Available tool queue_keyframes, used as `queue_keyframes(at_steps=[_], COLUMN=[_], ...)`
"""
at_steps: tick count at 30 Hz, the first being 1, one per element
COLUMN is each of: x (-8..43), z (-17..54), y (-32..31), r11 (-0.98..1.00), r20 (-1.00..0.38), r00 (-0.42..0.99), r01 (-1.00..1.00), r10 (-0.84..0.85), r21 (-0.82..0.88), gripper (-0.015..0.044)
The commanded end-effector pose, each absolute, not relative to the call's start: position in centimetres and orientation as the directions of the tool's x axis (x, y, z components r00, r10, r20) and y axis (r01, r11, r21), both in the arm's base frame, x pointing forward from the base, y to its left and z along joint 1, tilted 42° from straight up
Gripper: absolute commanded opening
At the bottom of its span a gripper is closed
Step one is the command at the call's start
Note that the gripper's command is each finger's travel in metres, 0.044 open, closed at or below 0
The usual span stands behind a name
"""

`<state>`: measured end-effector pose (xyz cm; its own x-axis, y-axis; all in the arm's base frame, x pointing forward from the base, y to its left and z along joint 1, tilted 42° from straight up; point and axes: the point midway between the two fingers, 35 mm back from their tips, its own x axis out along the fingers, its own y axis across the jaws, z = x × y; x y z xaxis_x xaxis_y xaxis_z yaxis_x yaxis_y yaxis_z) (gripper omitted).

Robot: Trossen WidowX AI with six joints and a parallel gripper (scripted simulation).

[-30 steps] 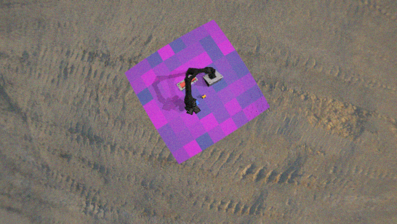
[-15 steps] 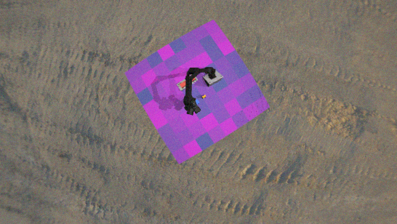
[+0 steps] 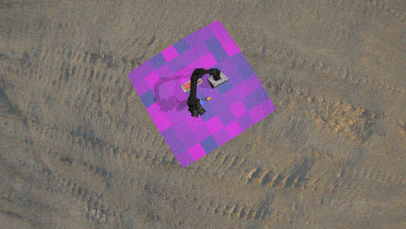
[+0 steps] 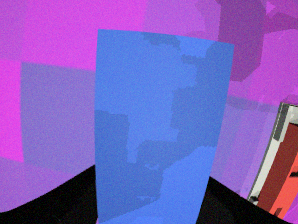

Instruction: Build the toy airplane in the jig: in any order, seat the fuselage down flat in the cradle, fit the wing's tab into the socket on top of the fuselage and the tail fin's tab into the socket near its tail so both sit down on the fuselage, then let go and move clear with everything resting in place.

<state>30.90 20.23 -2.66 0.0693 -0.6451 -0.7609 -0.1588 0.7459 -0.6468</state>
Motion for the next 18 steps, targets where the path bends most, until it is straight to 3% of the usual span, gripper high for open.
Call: queue_keyframes(at_steps=[1, 18], x=[31.2, 32.4], z=[-1.9, 1.4], y=[19.6, 15.1], r11=[0.740, 0.648], r20=[-0.764, -0.772], r00=[0.065, 0.066], r01=[-0.208, -0.500], r10=[-0.642, -0.633], r21=[-0.640, -0.574], gripper=[0.0000, 0.0000])
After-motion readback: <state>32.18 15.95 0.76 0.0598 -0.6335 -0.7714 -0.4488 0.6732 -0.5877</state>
